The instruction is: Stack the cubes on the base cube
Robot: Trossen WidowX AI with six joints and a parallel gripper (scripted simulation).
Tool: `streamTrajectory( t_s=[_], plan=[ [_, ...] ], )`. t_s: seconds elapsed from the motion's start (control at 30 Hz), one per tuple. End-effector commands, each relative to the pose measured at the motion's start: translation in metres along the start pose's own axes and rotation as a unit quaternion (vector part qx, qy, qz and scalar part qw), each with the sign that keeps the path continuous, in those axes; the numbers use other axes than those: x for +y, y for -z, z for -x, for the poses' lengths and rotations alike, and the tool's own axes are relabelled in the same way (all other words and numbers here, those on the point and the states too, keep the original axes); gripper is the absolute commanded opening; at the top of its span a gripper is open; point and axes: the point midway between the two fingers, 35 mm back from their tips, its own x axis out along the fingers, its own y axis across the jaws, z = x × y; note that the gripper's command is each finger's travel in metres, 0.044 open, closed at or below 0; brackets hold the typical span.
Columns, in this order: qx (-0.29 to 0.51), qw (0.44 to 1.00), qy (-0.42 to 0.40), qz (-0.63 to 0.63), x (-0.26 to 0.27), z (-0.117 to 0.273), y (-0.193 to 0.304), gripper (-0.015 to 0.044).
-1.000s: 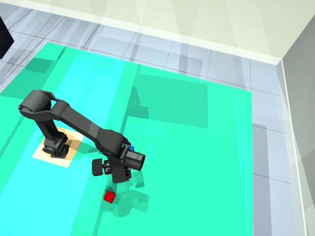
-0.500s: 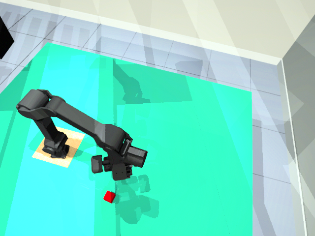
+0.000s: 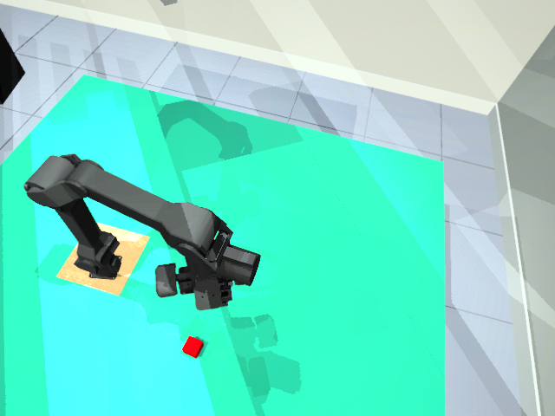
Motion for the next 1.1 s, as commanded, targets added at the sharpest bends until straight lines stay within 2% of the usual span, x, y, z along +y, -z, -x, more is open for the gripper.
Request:
streamTrajectory(
  t_s=[0.0, 0.23, 1.07],
  plan=[
    [-0.004, 1.000, -0.002, -0.003, -0.002, 0.016, 0.000, 0.0105],
    [-0.004, 1.000, -0.002, 0.002, -0.001, 0.023, 0.002, 0.0105],
    [-0.002, 0.987, -0.005, 0.158, 0.048, -0.010, 0.053, 0.0105]
  ],
)
